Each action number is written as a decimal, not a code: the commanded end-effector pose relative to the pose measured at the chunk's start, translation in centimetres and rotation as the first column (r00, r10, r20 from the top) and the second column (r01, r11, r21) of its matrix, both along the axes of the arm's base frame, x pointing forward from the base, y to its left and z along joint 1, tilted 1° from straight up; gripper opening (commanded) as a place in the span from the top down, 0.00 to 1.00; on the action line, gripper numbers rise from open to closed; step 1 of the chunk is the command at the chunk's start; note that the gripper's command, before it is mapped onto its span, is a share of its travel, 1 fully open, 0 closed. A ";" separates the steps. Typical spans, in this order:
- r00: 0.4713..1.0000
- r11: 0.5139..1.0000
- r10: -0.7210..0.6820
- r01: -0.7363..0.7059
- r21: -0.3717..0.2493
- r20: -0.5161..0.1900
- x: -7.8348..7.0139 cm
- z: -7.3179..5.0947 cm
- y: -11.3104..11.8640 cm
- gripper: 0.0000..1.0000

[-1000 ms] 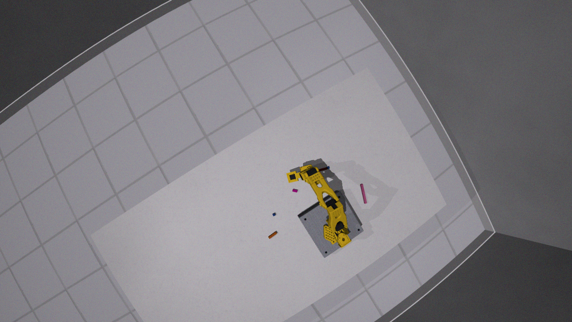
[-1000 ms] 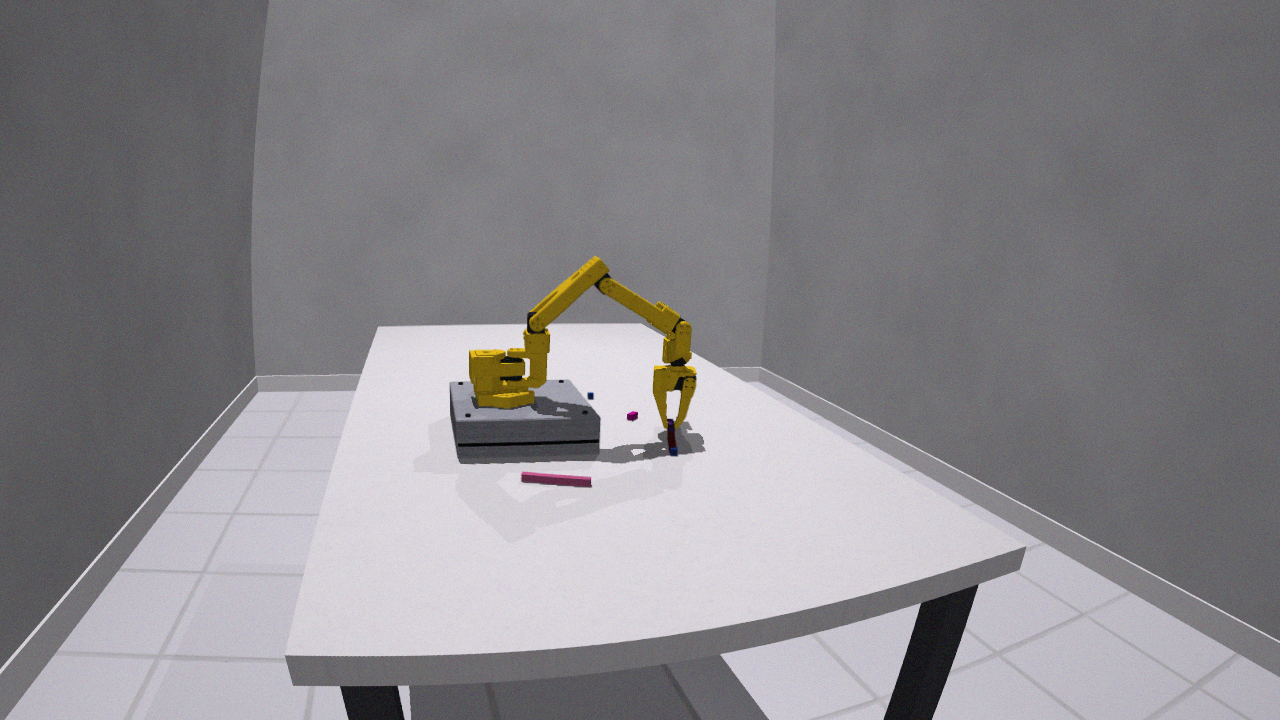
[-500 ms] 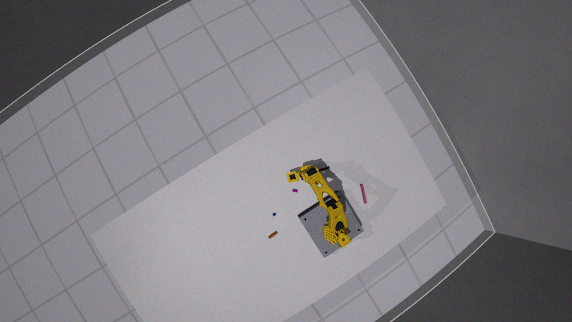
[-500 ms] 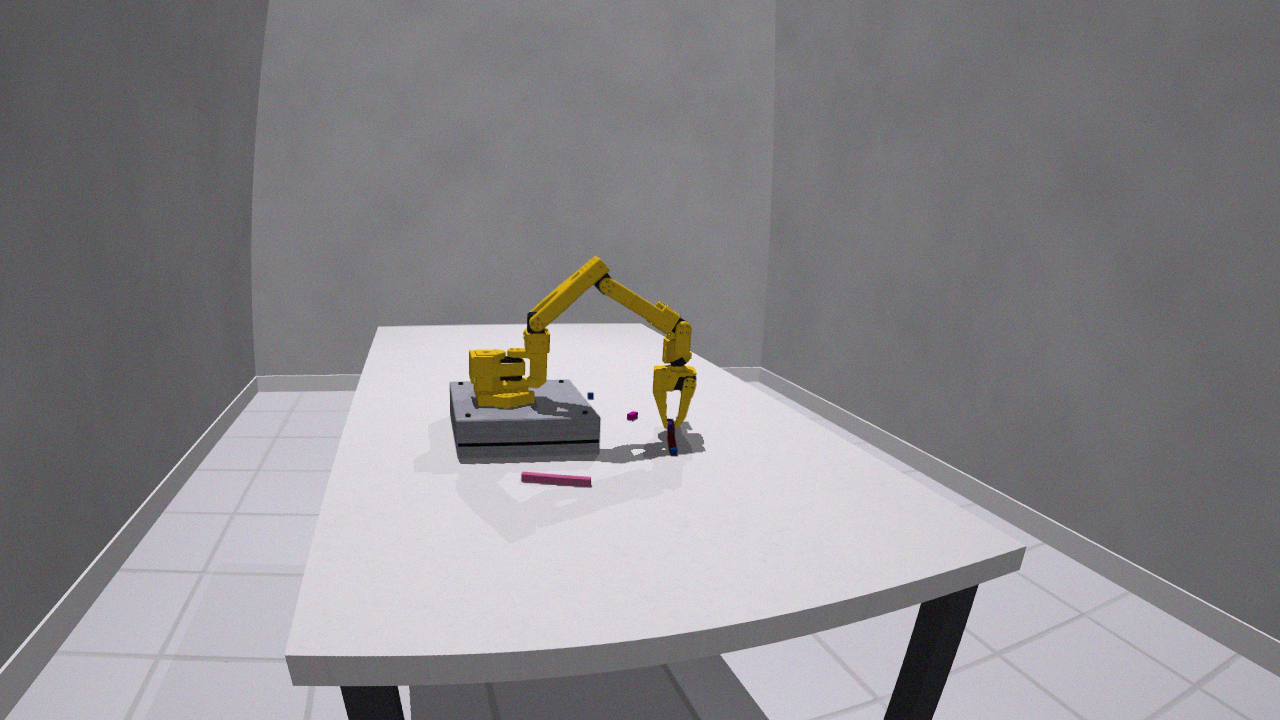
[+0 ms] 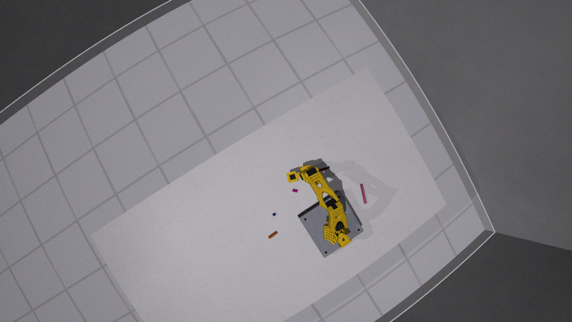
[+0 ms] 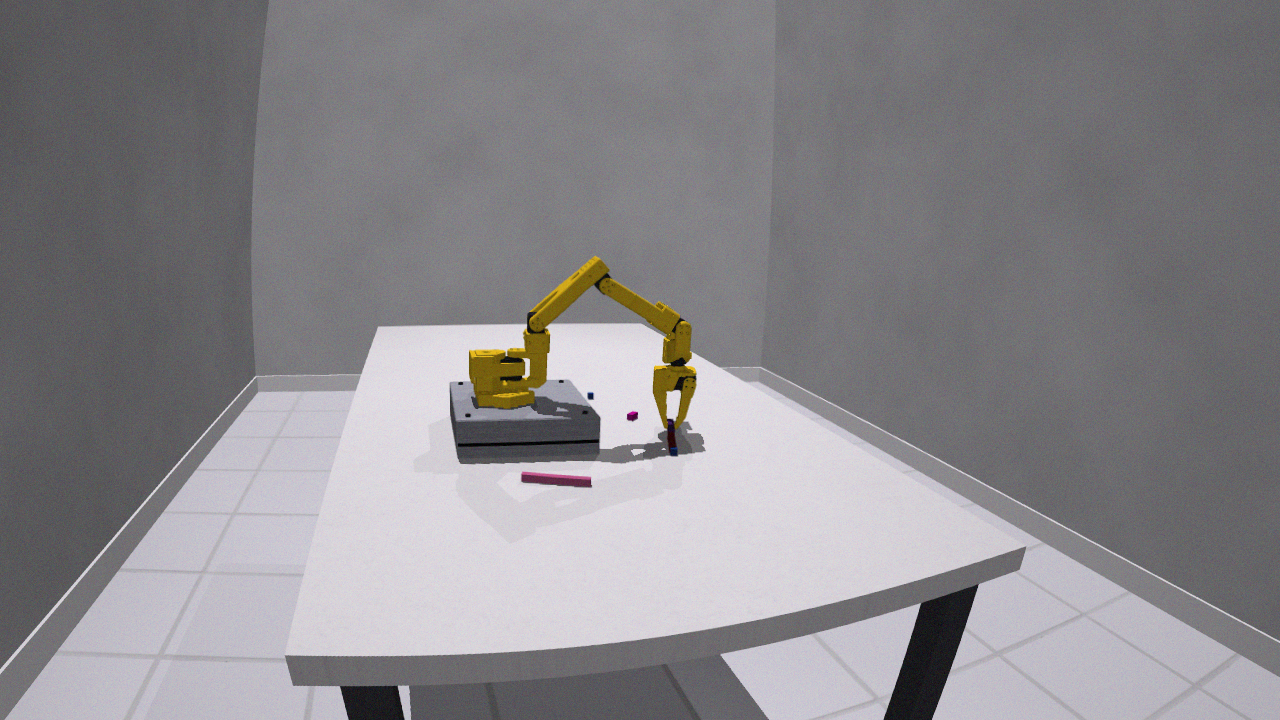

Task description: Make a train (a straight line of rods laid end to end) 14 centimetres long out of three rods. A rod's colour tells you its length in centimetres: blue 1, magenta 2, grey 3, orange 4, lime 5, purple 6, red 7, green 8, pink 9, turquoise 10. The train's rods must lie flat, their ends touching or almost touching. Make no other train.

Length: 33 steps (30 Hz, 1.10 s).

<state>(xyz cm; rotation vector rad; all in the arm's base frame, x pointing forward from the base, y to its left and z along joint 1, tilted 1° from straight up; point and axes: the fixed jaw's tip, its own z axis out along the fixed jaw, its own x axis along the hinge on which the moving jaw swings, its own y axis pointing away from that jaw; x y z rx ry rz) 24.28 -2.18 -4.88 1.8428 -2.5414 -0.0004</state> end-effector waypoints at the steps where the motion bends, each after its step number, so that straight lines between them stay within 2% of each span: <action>1: 1.000 1.000 0.002 -0.002 0.002 -0.002 -0.1 -0.2 0.0 1.00; 33: 1.000 1.000 0.001 -0.001 0.002 -0.007 -0.3 -0.2 -0.4 1.00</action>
